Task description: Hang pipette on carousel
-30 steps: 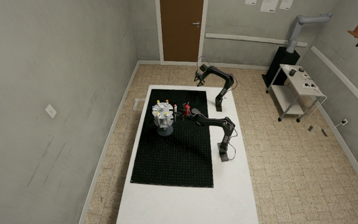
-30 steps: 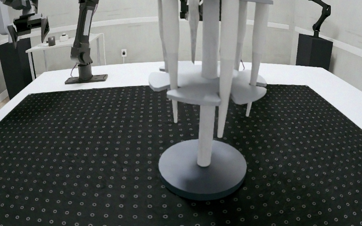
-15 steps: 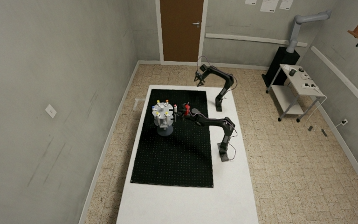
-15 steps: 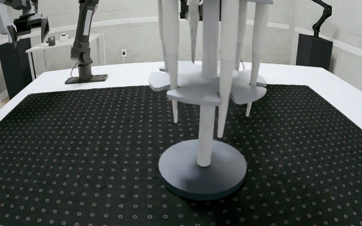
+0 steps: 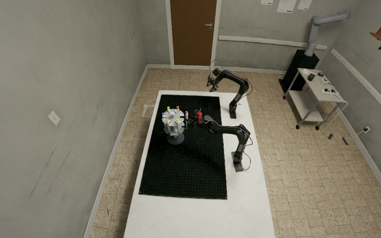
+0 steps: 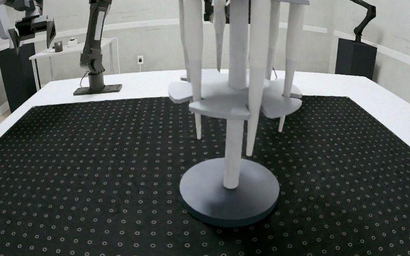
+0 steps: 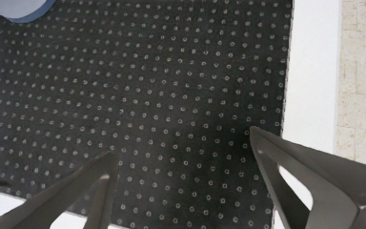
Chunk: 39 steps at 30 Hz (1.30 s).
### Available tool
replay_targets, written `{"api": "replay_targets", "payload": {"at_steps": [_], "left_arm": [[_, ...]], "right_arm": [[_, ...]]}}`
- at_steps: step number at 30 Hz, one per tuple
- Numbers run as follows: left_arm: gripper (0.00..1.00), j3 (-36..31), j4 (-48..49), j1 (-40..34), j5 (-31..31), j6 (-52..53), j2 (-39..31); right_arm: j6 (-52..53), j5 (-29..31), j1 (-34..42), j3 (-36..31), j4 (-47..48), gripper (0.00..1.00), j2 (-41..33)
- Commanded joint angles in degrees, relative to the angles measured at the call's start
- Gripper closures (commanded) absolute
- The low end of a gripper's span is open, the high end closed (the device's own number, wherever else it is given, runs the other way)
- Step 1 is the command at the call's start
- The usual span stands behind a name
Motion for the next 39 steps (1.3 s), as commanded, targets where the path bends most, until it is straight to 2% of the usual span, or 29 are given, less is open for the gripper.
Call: {"api": "replay_targets", "payload": {"at_steps": [1, 10, 12, 25, 27, 39], "left_arm": [[0.88, 2.5, 1.6, -0.3, -0.1, -0.7, -2.4], [0.88, 2.9, 1.6, 0.7, 0.7, -0.6, -2.1], [0.88, 3.5, 1.4, 1.0, 0.9, -0.7, 0.5], [0.88, 6.7, 0.6, 2.3, 2.2, -0.7, 3.2], [0.88, 6.6, 1.0, 1.9, 2.3, -0.8, 1.3], [0.88, 6.6, 1.0, 1.7, 1.9, -0.8, 1.3]], "right_arm": [[-0.3, -0.9, -0.5, 1.1, 0.5, 0.0, 0.4], [-0.3, -0.9, -0.5, 1.1, 0.5, 0.0, 0.4], [-0.3, -0.9, -0.5, 1.1, 0.5, 0.0, 0.4], [-0.3, -0.9, -0.5, 1.1, 0.5, 0.0, 0.4], [-0.3, -0.9, -0.5, 1.1, 0.5, 0.0, 0.4], [-0.3, -0.9, -0.5, 1.1, 0.5, 0.0, 0.4]]}}
